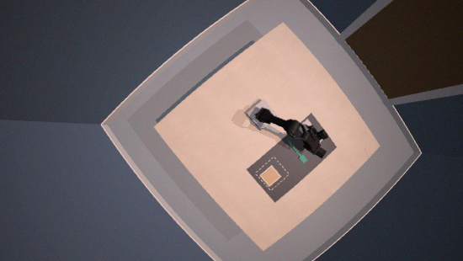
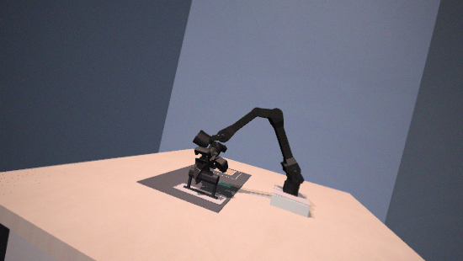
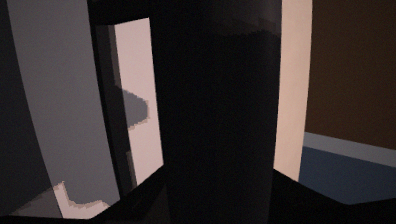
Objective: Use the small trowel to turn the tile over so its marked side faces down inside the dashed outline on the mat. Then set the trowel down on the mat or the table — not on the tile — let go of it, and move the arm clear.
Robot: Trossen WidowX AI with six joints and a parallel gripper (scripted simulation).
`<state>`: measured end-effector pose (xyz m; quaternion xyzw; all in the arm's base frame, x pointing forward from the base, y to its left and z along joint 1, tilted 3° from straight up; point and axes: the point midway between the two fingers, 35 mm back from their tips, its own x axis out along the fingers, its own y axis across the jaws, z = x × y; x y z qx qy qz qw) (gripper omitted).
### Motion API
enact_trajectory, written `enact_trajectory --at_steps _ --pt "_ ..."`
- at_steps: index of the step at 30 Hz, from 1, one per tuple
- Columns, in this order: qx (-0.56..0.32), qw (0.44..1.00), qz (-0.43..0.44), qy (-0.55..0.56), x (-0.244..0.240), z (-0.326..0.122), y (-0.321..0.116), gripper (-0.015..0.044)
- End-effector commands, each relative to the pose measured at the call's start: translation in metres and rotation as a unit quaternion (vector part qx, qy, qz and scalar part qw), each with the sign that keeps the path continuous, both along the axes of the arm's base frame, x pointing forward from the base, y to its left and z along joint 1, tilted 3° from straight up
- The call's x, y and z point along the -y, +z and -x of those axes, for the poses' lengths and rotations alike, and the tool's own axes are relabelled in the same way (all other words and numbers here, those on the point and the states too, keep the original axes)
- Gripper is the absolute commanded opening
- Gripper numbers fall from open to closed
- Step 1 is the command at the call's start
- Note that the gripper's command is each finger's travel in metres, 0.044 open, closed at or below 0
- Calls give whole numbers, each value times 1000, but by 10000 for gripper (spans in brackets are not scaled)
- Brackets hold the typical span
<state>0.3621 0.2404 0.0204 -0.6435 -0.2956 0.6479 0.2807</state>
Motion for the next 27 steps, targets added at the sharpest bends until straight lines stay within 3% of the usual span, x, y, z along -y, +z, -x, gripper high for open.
enact_trajectory --at_steps 1,12,22,27 --pt "4 1000 -7 2 -1 -1 0 0" --pt "4 1000 -7 2 -1 -1 0 289" --pt "4 1000 -7 2 0 -1 1 300" --pt "3 1000 -4 2 22 -3 19 300"
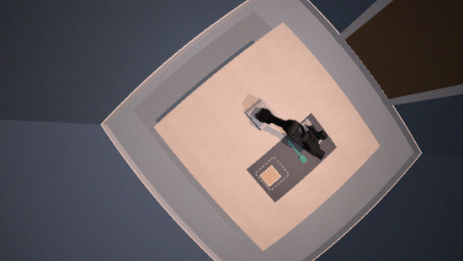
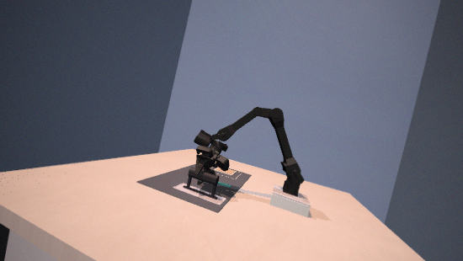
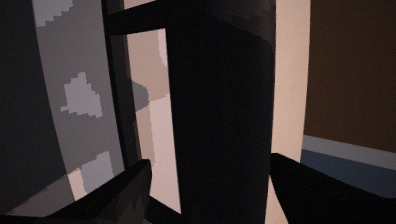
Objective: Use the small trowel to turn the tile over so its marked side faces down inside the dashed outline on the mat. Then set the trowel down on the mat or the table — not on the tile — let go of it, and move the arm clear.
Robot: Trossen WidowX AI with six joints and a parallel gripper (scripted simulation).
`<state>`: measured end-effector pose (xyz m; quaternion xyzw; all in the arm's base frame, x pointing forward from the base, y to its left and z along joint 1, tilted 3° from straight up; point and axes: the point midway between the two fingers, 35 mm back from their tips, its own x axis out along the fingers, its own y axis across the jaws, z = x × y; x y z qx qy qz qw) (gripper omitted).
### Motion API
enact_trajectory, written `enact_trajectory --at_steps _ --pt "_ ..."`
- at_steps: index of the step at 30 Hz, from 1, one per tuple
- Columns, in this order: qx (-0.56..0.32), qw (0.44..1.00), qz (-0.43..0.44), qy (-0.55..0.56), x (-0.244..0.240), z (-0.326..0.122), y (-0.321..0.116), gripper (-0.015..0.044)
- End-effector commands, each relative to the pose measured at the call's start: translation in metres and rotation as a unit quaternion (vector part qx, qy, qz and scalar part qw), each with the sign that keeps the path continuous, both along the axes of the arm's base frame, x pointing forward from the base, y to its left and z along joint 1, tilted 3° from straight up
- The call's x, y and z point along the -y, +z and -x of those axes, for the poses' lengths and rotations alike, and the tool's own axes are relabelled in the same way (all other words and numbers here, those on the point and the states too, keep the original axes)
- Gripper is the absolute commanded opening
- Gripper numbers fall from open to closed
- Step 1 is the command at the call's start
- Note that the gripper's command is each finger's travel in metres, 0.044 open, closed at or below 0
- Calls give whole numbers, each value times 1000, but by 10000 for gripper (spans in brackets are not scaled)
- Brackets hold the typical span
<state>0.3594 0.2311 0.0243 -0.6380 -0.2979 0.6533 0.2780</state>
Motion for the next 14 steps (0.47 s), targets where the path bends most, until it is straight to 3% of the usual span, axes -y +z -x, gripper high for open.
enact_trajectory --at_steps 1,9,14 --pt "9 1000 -4 -4 18 -6 20 300" --pt "8 1000 -2 -5 38 -1 44 300" --pt "4 1000 1 -8 57 36 109 300"
